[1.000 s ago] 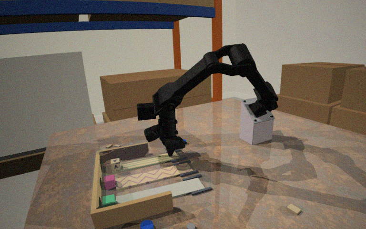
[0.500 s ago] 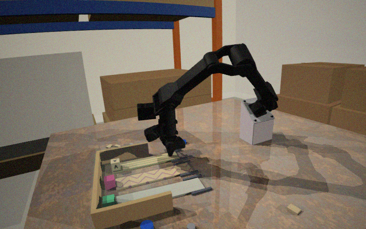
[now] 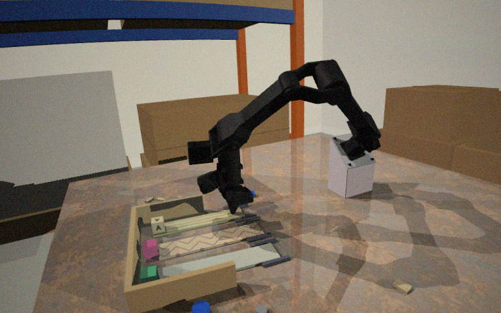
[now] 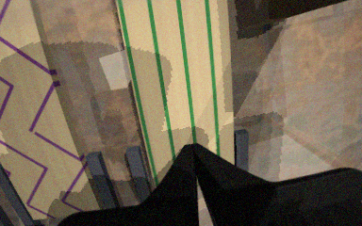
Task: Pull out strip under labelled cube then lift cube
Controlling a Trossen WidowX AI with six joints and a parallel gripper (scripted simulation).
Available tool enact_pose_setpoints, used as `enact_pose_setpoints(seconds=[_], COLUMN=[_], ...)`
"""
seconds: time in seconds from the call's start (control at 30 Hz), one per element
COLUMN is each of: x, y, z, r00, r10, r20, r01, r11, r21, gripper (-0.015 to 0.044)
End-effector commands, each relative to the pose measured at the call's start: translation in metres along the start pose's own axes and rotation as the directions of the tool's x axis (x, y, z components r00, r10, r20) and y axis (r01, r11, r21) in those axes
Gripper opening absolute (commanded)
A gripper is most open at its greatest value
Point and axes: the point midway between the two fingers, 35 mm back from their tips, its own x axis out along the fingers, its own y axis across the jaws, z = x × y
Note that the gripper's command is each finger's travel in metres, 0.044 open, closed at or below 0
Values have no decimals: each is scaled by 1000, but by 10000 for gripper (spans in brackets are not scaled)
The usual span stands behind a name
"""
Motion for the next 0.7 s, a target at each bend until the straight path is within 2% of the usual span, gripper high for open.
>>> enact_pose_setpoints(seconds=[0.0,0.67], x=[4,5], y=[0,0], z=[0,-21], r00=[1000,1000], r10=[6,6], r20=[-3,-4], r01=[-6,-6], r11=[1000,1000], r21=[1,2], gripper=[0,0])
